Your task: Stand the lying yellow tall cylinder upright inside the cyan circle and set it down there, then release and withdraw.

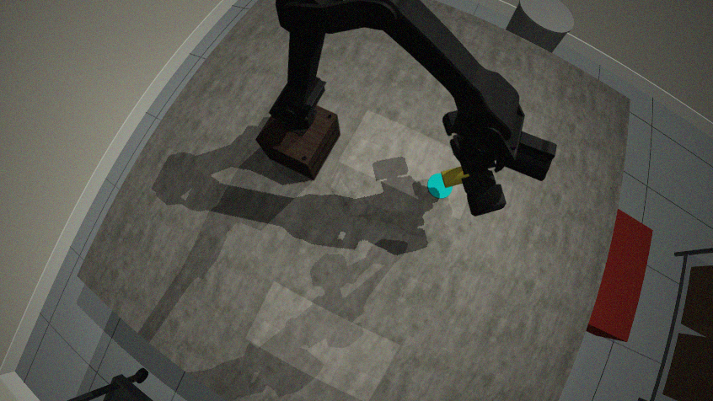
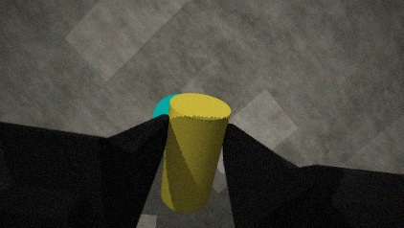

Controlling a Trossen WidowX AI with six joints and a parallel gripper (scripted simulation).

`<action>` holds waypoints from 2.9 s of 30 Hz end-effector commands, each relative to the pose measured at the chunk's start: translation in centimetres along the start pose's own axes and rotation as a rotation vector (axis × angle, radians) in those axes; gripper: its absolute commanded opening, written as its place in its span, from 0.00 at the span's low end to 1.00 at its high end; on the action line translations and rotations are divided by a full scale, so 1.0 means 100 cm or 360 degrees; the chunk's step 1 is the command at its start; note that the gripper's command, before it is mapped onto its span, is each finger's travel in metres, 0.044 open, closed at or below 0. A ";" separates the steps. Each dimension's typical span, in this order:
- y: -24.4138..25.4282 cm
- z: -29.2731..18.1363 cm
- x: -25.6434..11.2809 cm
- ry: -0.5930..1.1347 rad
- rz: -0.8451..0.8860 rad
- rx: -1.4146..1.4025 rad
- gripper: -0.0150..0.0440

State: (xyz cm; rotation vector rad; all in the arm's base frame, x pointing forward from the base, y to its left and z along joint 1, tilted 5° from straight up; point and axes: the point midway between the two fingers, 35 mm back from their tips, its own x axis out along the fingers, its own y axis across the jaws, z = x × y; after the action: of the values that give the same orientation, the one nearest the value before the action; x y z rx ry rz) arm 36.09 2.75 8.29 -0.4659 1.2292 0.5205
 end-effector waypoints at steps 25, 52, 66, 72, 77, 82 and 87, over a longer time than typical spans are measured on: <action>-0.017 0.011 0.023 -0.0312 0.0011 0.0143 0.43; -0.031 0.017 0.036 -0.0608 0.0022 0.0240 0.43; -0.037 0.018 0.040 -0.0758 0.0027 0.0275 0.43; -0.039 0.018 0.041 -0.0821 0.0030 0.0286 0.43; -0.041 0.018 0.041 -0.0873 0.0032 0.0294 0.43; -0.043 0.017 0.041 -0.0925 0.0034 0.0301 0.43; -0.044 0.017 0.041 -0.0976 0.0036 0.0306 0.43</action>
State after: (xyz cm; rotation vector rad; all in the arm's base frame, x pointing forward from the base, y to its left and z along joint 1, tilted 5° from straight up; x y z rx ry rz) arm 41.01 0.82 4.99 -0.1194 0.7015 0.5060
